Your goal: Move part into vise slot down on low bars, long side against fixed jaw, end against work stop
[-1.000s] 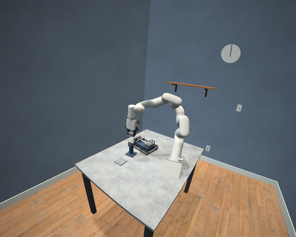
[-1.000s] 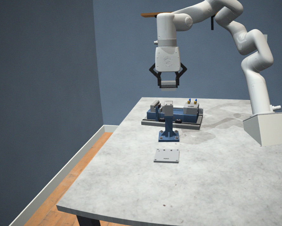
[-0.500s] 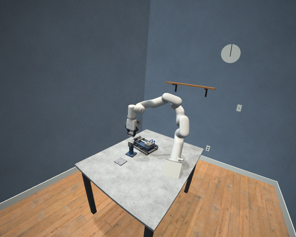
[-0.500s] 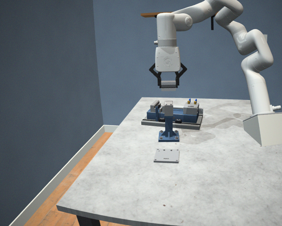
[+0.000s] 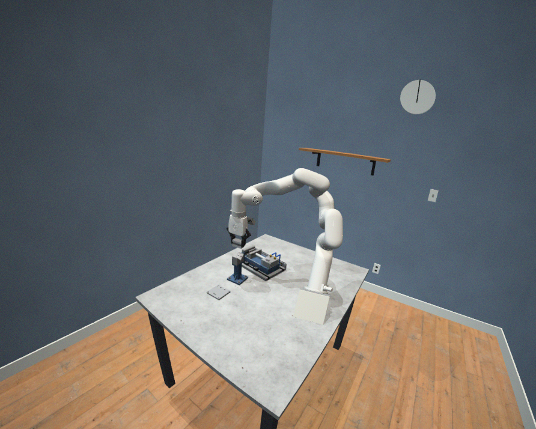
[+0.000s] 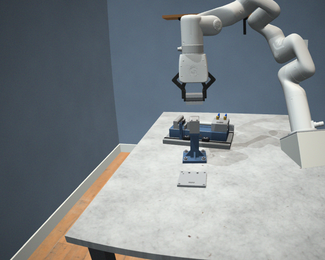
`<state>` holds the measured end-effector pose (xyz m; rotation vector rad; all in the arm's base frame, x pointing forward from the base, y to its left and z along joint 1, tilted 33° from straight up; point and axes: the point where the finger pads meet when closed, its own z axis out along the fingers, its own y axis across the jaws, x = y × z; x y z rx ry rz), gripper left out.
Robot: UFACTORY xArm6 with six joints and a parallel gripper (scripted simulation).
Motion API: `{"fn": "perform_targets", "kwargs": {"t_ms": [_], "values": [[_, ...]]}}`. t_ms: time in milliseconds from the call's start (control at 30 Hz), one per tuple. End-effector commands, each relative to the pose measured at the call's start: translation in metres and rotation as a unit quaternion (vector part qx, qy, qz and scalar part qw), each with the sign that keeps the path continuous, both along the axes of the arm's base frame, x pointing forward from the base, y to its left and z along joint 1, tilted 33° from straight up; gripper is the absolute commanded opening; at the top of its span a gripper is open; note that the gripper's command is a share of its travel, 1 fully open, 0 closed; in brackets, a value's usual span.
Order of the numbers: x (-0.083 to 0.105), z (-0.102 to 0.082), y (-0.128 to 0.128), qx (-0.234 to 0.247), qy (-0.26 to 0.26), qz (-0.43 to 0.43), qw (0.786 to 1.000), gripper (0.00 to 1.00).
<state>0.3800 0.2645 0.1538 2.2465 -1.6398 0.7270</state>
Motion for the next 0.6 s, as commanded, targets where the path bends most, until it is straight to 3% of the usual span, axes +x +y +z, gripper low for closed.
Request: {"fn": "perform_targets", "kwargs": {"t_ms": [0, 567], "values": [[0.0004, 0.0013, 0.0013, -0.001, -0.002, 0.000, 1.000, 0.00], [-0.0002, 0.0006, 0.0018, -0.031, -0.013, -0.002, 0.999, 0.00]]}}
